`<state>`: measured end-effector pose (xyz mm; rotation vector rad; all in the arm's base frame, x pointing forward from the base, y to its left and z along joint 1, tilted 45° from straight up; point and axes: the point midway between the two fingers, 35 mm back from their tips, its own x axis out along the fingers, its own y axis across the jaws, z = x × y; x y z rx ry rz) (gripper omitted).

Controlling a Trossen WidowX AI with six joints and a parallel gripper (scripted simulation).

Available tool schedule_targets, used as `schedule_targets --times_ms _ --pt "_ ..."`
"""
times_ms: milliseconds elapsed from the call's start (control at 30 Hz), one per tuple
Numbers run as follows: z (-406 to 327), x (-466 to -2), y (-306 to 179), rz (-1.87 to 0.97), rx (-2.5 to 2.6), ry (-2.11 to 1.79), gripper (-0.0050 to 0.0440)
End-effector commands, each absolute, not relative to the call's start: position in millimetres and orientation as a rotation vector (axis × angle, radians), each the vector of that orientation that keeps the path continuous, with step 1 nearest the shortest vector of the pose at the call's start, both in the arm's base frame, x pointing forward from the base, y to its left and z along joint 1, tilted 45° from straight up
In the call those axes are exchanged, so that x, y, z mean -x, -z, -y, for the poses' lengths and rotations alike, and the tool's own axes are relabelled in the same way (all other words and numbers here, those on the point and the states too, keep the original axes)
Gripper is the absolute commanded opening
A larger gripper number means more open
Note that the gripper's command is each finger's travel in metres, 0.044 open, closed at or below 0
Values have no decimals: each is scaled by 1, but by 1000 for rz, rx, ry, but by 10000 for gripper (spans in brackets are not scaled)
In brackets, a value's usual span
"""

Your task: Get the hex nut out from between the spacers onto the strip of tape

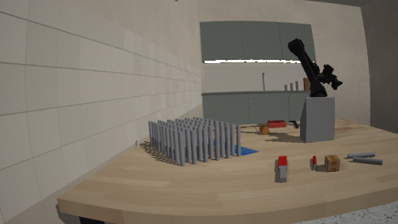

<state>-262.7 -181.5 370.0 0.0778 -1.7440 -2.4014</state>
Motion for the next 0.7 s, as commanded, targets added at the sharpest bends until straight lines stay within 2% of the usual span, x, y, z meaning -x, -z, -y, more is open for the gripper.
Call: schedule_targets --times_ms 0,533,667 --pt "177 261 -379 1764 -51 2379 400" --pt "177 261 -379 1764 -51 2379 400" --pt "192 256 -372 1690 -101 2385 400"
